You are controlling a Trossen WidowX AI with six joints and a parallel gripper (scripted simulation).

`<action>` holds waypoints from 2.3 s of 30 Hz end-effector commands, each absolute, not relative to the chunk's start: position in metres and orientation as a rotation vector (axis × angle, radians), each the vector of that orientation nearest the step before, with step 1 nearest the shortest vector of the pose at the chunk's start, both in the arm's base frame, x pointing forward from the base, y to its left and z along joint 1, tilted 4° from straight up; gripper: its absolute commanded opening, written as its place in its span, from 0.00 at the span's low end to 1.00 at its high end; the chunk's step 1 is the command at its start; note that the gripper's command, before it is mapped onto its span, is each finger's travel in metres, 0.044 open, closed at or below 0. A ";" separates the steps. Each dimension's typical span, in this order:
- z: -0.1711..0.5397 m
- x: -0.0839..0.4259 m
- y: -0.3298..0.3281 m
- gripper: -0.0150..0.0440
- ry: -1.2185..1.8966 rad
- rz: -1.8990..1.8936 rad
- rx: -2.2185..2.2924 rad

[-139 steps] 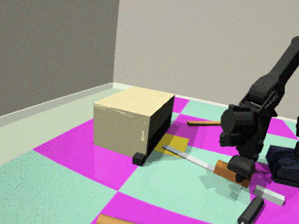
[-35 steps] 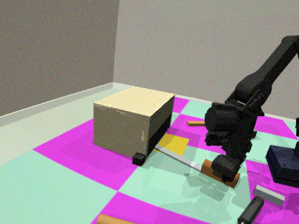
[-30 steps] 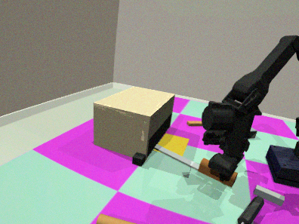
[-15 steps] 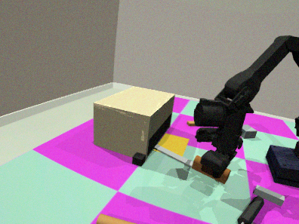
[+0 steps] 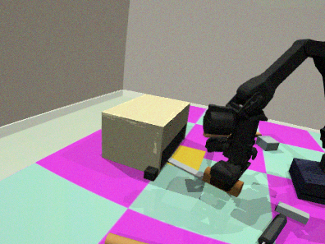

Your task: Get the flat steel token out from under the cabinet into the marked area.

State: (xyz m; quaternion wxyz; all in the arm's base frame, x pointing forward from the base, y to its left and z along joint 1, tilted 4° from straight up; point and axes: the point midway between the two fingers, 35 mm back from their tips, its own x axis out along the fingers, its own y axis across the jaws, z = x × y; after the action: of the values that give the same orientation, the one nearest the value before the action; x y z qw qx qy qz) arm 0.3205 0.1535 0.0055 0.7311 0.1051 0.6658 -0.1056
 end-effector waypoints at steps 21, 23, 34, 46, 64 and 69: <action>0.009 0.352 0.145 0.25 1.463 -0.229 0.230; 0.009 0.354 0.144 0.25 1.463 -0.229 0.230; 0.011 0.366 0.141 0.25 1.462 -0.229 0.230; 0.012 0.379 0.137 0.25 1.461 -0.229 0.230; 0.015 0.397 0.130 0.25 1.459 -0.229 0.229; 0.015 0.402 0.129 0.25 1.459 -0.229 0.229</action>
State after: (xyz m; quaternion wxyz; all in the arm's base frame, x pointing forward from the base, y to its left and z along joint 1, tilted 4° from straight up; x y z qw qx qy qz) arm 0.3975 0.1309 0.0145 0.7331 0.1047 0.6636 -0.1057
